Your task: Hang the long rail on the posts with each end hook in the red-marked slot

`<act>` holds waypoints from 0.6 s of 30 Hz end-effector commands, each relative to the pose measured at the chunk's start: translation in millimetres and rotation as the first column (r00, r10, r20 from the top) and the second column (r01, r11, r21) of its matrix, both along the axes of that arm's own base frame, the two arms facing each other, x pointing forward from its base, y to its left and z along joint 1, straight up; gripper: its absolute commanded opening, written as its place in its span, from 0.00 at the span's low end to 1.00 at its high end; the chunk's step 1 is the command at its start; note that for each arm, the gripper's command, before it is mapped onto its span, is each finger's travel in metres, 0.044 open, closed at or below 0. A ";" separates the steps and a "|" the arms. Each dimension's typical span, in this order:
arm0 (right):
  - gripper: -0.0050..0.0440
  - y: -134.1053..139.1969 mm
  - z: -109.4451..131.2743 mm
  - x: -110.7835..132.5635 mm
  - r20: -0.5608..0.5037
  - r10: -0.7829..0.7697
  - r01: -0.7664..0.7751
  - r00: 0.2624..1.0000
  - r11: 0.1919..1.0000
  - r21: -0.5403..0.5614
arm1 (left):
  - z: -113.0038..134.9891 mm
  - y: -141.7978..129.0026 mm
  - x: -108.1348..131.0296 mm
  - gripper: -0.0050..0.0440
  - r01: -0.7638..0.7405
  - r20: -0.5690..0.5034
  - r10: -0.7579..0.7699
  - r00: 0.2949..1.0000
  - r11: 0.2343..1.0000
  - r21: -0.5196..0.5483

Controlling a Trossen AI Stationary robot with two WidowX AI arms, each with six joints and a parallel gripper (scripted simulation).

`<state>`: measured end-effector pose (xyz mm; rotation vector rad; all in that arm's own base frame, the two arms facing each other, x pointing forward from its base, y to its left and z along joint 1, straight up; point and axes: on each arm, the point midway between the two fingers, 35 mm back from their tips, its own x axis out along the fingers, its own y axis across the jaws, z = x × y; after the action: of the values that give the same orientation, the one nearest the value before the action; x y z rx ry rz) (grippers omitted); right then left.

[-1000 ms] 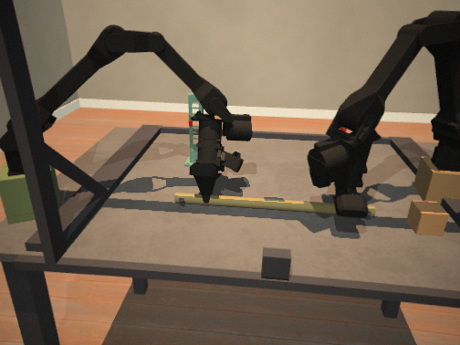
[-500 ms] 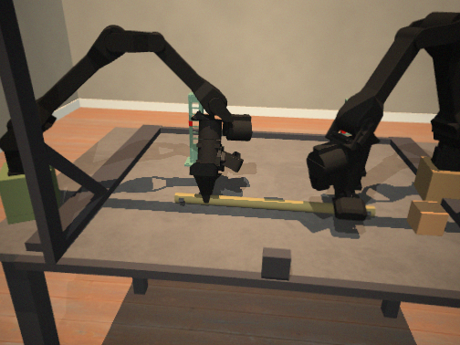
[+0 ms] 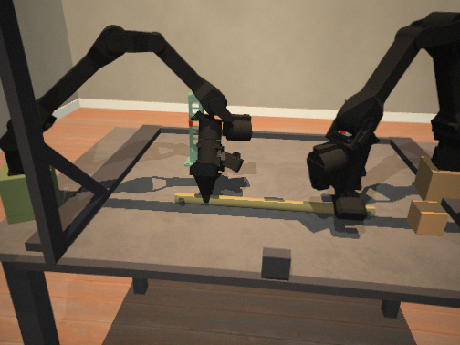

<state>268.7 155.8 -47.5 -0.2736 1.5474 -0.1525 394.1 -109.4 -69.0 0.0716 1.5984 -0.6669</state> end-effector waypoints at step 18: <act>0.09 2.6 5.2 3.4 0.019 0.000 0.000 1.000 1.000 0.014 | 9.5 -0.4 5.4 0.64 -0.003 0.026 0.003 1.000 1.000 -0.012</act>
<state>268.7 155.8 -47.5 -0.2735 1.5470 -0.1525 394.8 -110.3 -67.2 0.0652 1.5935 -0.6715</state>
